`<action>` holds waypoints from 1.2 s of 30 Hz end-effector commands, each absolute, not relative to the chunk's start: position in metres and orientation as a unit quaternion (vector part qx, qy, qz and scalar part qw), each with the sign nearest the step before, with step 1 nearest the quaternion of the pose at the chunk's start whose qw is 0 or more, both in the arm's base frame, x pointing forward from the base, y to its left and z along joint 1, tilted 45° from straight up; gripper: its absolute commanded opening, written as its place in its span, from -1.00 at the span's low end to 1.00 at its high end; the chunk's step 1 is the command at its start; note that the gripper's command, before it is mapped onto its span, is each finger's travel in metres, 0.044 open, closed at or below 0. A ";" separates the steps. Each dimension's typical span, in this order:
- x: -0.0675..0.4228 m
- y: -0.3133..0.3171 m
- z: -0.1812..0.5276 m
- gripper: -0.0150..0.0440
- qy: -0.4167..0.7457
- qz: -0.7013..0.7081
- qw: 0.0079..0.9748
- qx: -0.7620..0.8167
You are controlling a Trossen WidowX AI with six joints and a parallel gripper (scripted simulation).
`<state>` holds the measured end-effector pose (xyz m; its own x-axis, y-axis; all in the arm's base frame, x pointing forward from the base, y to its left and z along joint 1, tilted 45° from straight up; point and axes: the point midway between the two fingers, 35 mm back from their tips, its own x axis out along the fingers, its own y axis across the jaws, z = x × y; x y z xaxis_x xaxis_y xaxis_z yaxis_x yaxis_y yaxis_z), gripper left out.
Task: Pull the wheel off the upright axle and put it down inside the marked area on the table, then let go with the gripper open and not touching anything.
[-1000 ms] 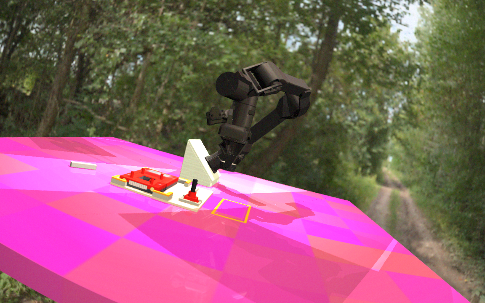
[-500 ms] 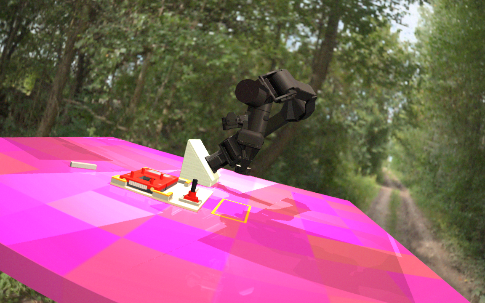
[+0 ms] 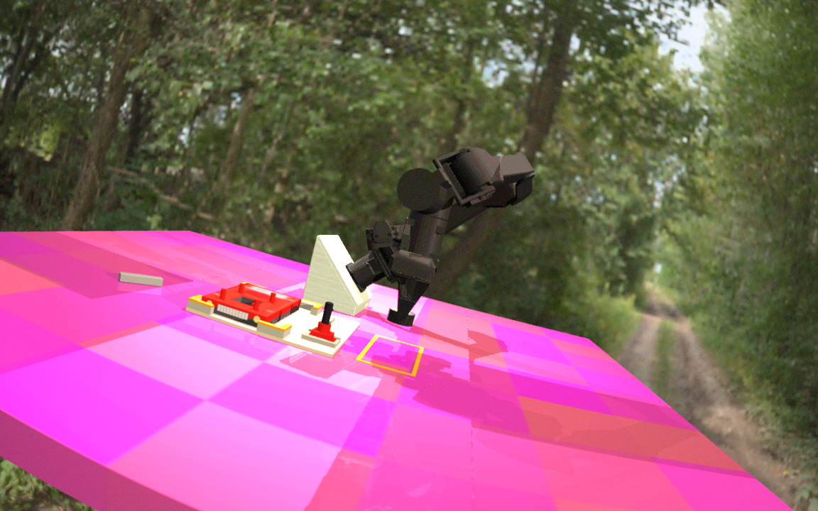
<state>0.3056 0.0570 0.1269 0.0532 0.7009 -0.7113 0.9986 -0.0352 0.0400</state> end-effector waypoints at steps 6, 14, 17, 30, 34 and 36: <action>0.305 0.090 0.095 -0.49 0.636 -0.263 0.277 0.671; 0.304 0.094 0.093 -0.31 0.638 -0.263 0.278 0.668; 0.304 0.094 0.093 -0.05 0.638 -0.263 0.278 0.668; 0.301 0.053 0.133 0.53 0.636 -0.264 0.277 0.670; 0.300 0.055 0.127 0.61 0.634 -0.265 0.275 0.672; 0.286 0.039 0.128 0.79 0.633 -0.268 0.277 0.671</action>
